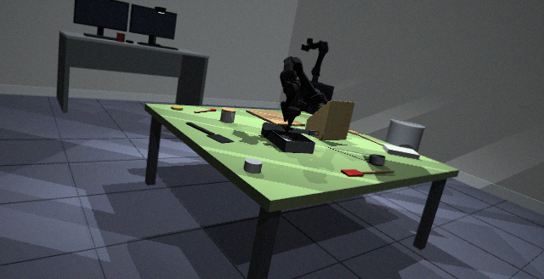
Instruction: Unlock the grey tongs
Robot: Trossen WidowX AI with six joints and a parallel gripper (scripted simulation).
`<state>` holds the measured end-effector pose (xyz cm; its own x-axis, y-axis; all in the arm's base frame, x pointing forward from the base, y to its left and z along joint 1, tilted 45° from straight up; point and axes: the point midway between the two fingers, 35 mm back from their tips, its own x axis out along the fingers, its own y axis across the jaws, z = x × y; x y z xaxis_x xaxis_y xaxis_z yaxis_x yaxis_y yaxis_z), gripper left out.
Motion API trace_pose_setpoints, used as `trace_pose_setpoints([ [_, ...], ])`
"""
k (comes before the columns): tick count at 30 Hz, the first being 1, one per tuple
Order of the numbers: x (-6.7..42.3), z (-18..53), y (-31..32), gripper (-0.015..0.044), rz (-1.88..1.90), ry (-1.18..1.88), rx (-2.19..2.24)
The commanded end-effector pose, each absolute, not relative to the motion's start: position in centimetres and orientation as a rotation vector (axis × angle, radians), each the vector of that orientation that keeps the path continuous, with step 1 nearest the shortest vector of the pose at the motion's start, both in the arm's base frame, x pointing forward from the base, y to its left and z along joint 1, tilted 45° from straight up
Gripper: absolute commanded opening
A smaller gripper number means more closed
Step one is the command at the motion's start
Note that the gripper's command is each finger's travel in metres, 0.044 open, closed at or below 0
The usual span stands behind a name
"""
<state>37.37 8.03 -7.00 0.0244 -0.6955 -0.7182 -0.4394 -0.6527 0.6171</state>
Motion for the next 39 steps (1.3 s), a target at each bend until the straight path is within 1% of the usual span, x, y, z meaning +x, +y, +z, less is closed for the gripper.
trace_pose_setpoints([
  [1, 37.3, -7.0, 8.0, 0.0440, -1.679, -1.182, 2.079],
  [39, 37.5, -11.5, 3.6, 0.0440, -1.676, -1.184, 2.078],
])
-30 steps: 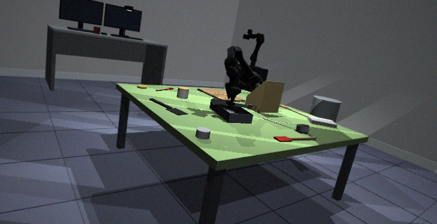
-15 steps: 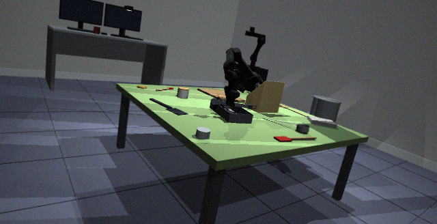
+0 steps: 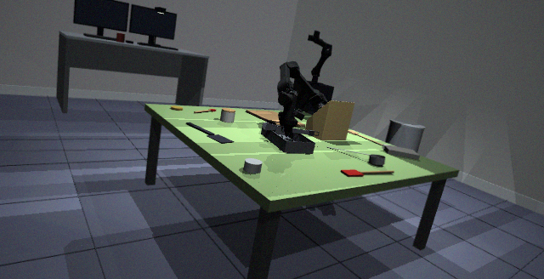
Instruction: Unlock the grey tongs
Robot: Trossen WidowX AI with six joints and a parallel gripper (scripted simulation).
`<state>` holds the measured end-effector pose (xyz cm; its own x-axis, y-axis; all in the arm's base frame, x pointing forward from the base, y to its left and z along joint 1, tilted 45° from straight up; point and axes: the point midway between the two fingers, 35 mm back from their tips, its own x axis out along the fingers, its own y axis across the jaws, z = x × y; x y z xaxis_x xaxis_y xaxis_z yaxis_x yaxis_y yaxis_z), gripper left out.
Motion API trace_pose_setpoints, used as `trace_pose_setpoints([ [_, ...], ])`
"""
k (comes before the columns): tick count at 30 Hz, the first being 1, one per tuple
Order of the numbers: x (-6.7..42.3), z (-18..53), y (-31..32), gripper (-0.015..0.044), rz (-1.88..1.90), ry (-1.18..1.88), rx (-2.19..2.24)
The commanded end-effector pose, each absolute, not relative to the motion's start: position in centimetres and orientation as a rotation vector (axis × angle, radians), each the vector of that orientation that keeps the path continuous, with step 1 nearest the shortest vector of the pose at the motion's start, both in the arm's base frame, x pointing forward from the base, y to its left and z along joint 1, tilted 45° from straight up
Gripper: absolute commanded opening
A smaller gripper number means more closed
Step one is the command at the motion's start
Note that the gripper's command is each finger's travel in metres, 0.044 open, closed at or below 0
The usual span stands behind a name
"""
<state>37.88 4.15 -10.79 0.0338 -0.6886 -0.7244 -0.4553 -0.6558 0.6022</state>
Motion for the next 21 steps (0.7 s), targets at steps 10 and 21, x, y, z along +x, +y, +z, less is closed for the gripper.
trace_pose_setpoints([
  [10, 37.74, -11.61, 3.28, 0.0414, -1.674, -1.189, 2.094],
  [21, 37.74, -11.61, 3.28, 0.0125, -1.674, -1.189, 2.094],
])
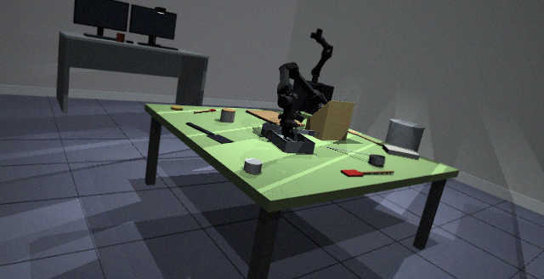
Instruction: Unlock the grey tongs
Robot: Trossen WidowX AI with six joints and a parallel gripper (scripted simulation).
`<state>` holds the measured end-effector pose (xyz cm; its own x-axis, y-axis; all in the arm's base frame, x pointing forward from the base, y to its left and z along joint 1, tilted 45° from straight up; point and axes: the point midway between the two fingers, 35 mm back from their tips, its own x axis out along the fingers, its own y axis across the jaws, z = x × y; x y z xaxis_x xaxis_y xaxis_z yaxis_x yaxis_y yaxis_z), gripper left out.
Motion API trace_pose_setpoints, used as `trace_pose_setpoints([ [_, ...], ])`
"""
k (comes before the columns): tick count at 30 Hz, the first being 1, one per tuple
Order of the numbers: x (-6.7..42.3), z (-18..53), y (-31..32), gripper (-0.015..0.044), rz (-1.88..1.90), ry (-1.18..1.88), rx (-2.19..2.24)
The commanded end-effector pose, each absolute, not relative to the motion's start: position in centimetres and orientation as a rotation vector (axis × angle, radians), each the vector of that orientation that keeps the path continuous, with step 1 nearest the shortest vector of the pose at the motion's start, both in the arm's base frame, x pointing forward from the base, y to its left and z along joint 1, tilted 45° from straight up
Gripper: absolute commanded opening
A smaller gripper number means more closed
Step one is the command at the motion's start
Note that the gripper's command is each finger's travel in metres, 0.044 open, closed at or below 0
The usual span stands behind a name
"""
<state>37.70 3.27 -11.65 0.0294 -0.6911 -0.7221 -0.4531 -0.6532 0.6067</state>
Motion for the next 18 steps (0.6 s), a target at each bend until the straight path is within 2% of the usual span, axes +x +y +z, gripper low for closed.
trace_pose_setpoints([
  [1, 37.74, -11.61, 3.28, 0.0118, -1.674, -1.189, 2.094],
  [14, 37.74, -11.61, 3.28, 0.0032, -1.674, -1.189, 2.094],
  [18, 37.74, -11.61, 3.28, -0.0073, -1.674, -1.189, 2.094],
])
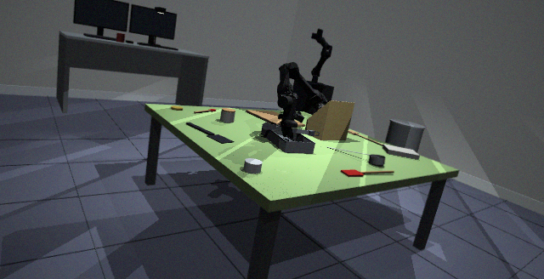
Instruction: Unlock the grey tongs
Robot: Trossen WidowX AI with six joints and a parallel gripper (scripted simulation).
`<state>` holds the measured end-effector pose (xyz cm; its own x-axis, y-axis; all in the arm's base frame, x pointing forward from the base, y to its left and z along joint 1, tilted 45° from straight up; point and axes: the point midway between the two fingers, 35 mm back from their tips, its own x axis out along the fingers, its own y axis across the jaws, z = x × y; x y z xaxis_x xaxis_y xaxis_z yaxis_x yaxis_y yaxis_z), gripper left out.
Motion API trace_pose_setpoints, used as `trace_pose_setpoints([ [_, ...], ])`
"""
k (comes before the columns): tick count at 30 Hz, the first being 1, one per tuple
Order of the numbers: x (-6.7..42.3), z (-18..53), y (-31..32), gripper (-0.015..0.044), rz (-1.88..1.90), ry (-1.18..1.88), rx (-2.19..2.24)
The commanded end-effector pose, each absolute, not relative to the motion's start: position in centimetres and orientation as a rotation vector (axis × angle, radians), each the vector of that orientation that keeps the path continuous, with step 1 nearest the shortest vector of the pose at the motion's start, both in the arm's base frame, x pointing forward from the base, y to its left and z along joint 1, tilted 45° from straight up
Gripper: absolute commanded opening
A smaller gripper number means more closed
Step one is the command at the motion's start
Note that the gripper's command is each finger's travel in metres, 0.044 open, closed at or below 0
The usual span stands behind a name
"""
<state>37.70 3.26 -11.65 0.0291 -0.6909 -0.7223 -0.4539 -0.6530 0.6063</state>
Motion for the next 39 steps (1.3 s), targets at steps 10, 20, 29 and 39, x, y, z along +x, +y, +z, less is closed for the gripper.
trace_pose_setpoints([
  [10, 37.6, -5.2, 9.8, -0.0150, -1.681, -1.181, 2.082],
  [20, 37.5, -4.5, 10.4, -0.0150, -1.680, -1.181, 2.080],
  [29, 37.7, -3.7, 9.2, -0.0150, -1.636, -1.358, 2.166],
  [39, 38.2, -1.8, 7.6, -0.0150, -1.471, -1.818, 2.369],
])
